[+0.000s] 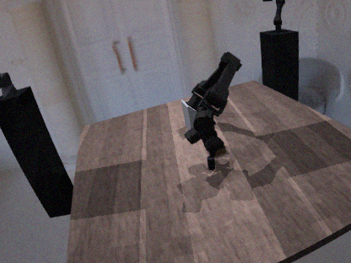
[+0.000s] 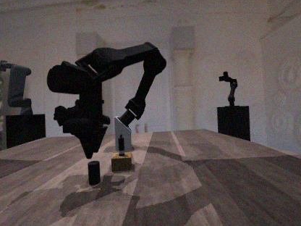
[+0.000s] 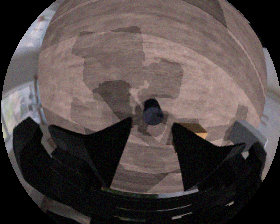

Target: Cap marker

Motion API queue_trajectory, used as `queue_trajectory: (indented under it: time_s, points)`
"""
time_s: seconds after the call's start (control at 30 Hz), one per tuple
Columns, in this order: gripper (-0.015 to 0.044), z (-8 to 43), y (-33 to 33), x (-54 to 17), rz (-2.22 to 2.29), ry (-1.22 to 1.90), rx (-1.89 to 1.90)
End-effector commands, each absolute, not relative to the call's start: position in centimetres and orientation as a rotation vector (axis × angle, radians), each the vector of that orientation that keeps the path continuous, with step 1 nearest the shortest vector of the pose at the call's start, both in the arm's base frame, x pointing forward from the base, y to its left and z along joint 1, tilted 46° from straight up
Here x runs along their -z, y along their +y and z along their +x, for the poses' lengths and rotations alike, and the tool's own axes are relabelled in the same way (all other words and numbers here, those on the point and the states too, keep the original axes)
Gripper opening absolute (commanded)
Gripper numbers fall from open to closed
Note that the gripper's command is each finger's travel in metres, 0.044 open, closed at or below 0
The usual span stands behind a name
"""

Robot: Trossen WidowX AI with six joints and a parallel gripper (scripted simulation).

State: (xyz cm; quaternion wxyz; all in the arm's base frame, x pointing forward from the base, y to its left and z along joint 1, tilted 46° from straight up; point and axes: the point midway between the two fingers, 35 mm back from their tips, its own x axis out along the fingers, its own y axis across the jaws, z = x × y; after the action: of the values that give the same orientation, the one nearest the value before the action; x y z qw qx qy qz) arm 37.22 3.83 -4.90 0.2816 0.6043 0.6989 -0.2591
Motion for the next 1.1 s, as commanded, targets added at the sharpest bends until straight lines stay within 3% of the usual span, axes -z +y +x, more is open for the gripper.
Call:
queue_trajectory:
  time_s: [0.0,1.07]
  points:
    - [0.0251,37.0,4.3,5.4,1.627,1.878,0.701]
    - [0.0251,36.4,7.9,8.8,1.629,1.88,0.7]
